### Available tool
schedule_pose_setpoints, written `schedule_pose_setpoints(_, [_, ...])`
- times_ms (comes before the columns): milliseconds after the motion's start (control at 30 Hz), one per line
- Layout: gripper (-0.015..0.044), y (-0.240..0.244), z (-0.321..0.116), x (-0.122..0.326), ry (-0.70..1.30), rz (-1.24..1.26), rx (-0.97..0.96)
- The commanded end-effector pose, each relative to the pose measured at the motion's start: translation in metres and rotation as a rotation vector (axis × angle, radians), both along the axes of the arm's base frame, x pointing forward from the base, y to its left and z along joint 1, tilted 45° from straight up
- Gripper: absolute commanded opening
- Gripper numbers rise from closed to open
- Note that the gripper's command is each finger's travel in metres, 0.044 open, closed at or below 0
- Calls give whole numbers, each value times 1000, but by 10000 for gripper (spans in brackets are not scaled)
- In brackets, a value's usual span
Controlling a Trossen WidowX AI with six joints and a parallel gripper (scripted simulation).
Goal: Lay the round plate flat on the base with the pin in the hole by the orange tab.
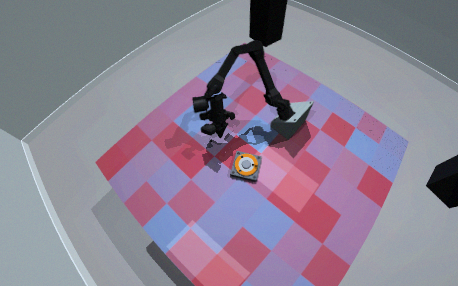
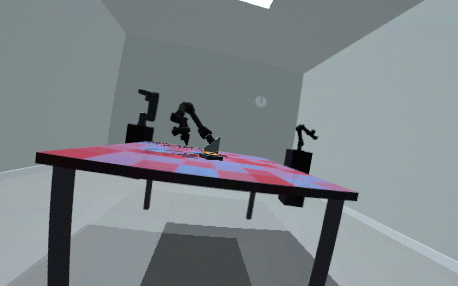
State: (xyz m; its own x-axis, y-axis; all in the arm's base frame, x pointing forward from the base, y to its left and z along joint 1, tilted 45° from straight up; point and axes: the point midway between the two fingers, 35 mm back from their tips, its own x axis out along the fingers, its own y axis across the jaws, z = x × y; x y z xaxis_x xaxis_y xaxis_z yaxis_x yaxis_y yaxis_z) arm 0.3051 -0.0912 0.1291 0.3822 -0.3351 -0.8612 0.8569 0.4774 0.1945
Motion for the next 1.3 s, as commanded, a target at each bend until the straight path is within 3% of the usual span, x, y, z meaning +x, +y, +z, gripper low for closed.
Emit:
schedule_pose_setpoints(0, [0, 35, -31, 10, 168, 183, -72])
schedule_pose_setpoints(433, [0, 151, -115, -4, 675, 731, -433])
schedule_pose_setpoints(600, [0, 191, -144, -23, 881, 975, -668])
schedule_pose_setpoints(1267, [0, 158, -179, -19, 889, 983, -680])
